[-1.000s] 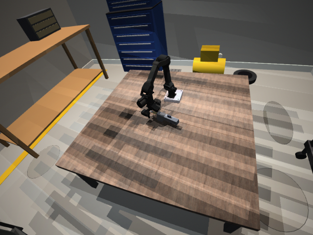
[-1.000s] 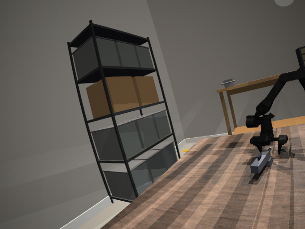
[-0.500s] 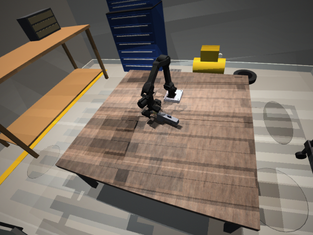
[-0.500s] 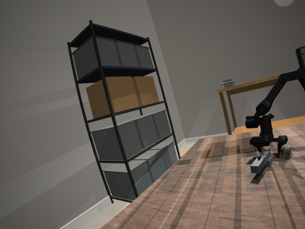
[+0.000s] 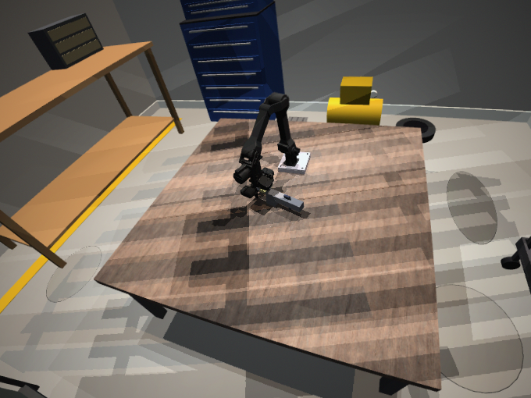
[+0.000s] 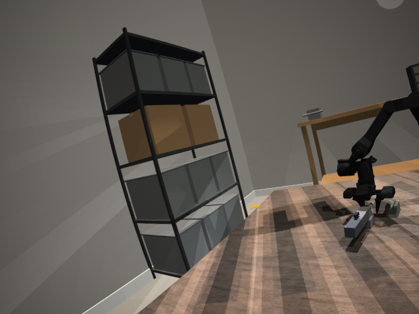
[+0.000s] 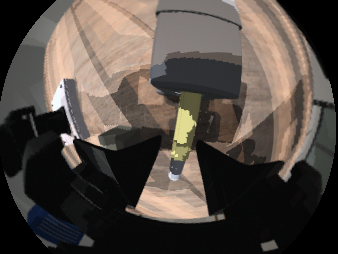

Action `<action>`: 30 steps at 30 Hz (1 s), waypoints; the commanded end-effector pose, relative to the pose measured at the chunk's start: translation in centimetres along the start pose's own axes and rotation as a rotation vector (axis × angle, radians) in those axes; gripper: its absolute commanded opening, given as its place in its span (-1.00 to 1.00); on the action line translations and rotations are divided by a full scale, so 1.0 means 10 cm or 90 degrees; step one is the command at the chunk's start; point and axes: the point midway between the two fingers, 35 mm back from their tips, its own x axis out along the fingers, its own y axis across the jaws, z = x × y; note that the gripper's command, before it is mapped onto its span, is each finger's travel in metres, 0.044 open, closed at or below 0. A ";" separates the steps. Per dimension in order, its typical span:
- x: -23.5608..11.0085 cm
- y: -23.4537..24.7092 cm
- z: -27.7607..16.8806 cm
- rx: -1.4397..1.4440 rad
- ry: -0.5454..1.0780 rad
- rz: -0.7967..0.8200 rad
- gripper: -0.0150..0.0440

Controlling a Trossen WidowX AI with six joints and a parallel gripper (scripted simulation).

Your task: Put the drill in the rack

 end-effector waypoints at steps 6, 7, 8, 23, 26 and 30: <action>0.00 0.00 0.00 0.000 0.000 0.000 -0.47; 0.00 0.00 0.00 0.000 0.000 0.000 -0.49; 0.00 0.00 0.00 0.000 0.000 0.000 -0.49; -0.03 0.01 0.00 0.002 -0.002 0.003 -0.49; -0.03 0.01 0.00 0.002 -0.002 0.003 -0.49; -0.04 0.02 0.00 0.002 -0.002 0.003 -0.49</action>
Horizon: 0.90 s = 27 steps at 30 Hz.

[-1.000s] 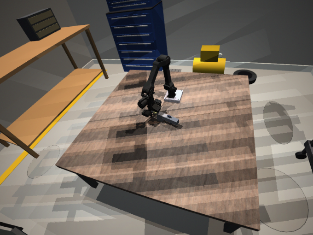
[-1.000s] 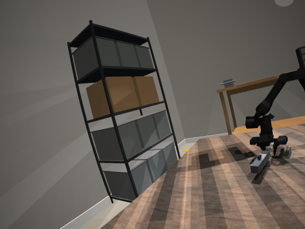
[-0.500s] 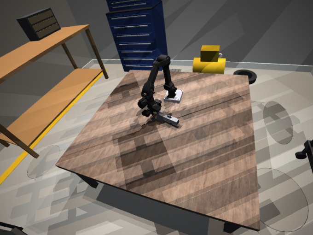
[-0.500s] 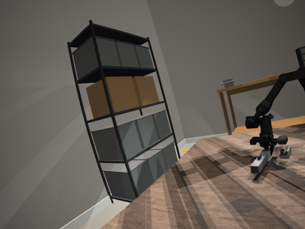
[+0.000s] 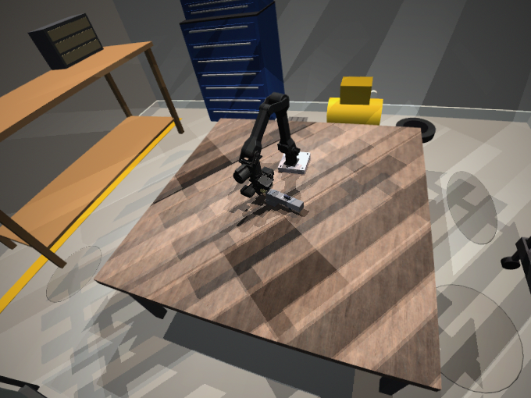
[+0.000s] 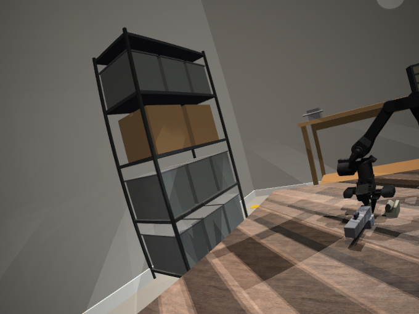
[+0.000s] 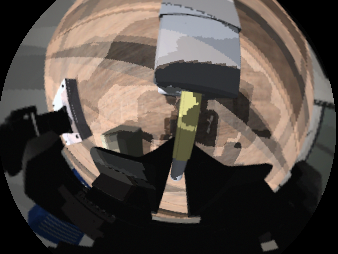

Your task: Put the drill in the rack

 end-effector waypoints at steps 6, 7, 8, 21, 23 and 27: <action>0.00 0.00 -0.06 0.001 -0.001 -0.001 -0.49; 0.00 0.00 -0.07 0.001 -0.001 -0.001 -0.49; 0.00 0.00 -0.08 0.001 -0.001 -0.001 -0.49; 0.00 0.00 -0.27 0.001 0.000 -0.001 -0.49; 0.00 0.00 -0.31 0.001 0.000 -0.001 -0.49; 0.00 0.00 -0.37 0.001 0.000 -0.001 -0.49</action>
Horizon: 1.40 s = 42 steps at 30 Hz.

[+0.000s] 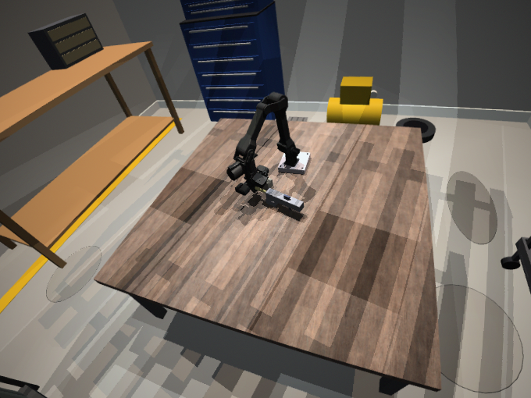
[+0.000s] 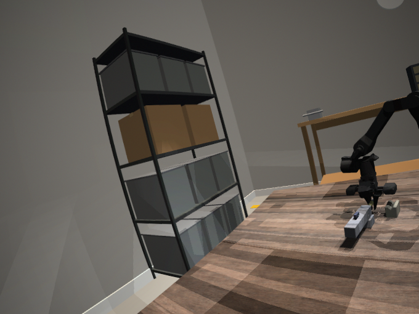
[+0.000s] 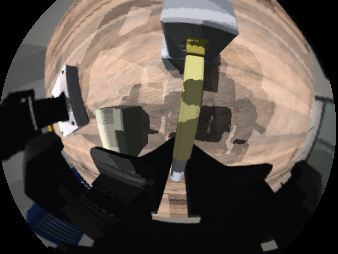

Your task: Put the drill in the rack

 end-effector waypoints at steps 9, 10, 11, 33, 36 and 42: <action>0.00 -0.01 -0.18 -0.002 -0.003 -0.001 -0.49; 0.00 -0.01 -0.19 -0.002 -0.003 -0.001 -0.49; 0.00 -0.01 -0.21 -0.002 -0.003 -0.001 -0.49; -0.05 0.01 -0.37 -0.002 -0.002 -0.001 -0.49; -0.06 0.01 -0.38 -0.002 -0.002 -0.001 -0.49; -0.08 0.02 -0.38 -0.002 -0.002 -0.001 -0.49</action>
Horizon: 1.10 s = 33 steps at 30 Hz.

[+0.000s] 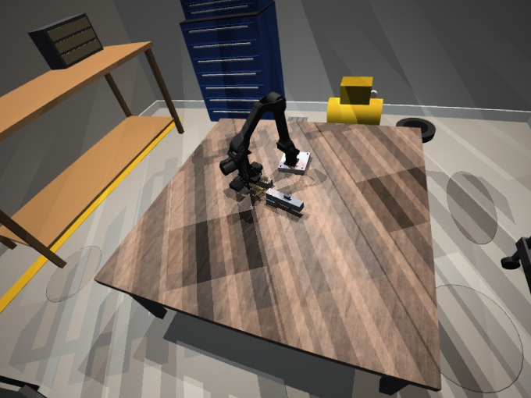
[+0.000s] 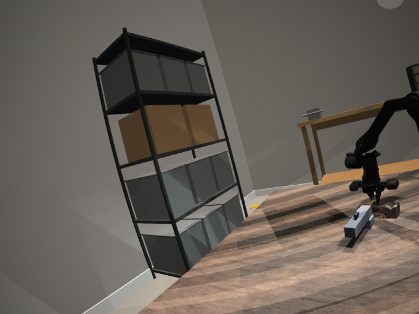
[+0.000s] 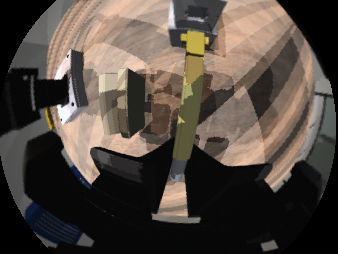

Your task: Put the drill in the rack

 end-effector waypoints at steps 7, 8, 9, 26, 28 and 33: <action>-0.05 0.00 0.00 -0.004 -0.003 -0.005 -0.49; -0.05 0.01 0.00 -0.004 -0.003 -0.005 -0.49; -0.06 0.01 0.00 -0.004 -0.003 -0.005 -0.49; -0.11 0.02 -0.01 -0.004 -0.003 -0.005 -0.49; -0.11 0.02 -0.01 -0.004 -0.003 -0.005 -0.49; -0.13 0.02 -0.02 -0.004 -0.003 -0.005 -0.49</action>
